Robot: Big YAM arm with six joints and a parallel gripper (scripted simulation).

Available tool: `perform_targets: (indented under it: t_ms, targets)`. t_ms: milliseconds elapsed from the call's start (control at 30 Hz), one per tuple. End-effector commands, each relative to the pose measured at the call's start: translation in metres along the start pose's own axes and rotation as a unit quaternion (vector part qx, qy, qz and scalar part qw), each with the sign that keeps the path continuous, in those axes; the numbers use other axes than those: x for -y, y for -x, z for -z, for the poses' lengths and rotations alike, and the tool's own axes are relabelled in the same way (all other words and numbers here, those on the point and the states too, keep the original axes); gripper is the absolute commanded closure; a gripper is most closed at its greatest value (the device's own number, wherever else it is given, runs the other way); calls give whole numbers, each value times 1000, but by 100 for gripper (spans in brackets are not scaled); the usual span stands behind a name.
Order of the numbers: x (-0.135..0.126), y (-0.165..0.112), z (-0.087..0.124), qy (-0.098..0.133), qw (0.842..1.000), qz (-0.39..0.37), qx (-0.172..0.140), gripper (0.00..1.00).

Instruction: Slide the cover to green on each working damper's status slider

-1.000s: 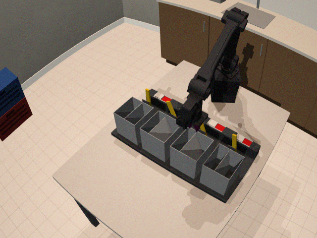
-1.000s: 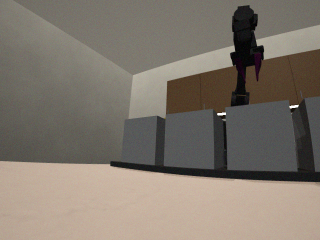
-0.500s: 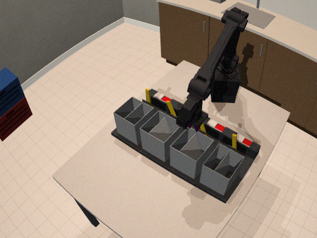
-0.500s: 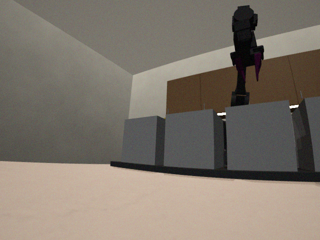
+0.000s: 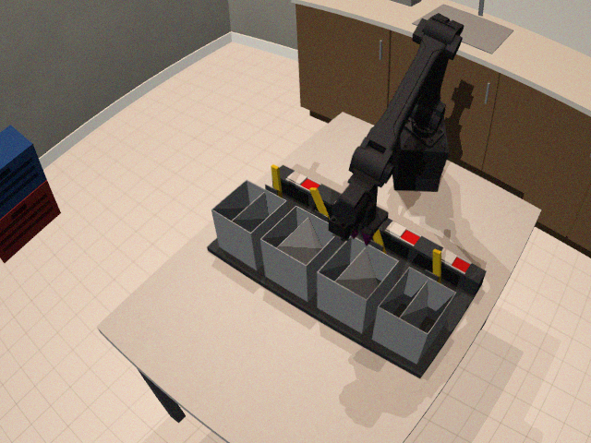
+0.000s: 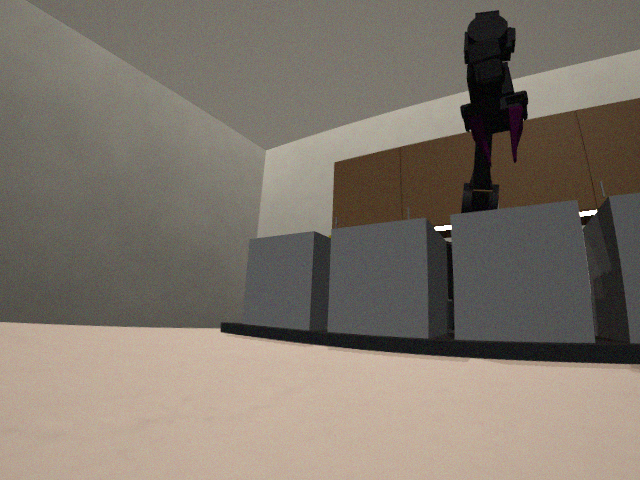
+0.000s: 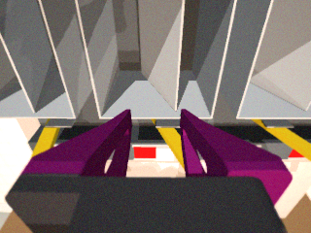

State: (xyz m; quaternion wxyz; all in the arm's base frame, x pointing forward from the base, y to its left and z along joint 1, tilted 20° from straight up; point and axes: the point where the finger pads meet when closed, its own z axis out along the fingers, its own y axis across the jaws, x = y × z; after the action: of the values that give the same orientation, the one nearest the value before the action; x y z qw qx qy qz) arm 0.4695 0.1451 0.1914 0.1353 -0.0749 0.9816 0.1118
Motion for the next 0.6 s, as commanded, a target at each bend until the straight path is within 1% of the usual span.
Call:
perform_targets:
  t_ms: [0,67,167,400,467,500,567]
  targets:
    - [-16,20,11,2,1000,2,14,64]
    - [-40,23,10,2,1000,2,13,64]
    - [-56,25,10,2,1000,2,12,64]
    - [-117,26,9,3,1000,1,12,64]
    - [-117,26,9,3,1000,1,12,64]
    - [-143,24,10,4,1000,1,12,64]
    - [-158,22,10,4,1000,1,13,64]
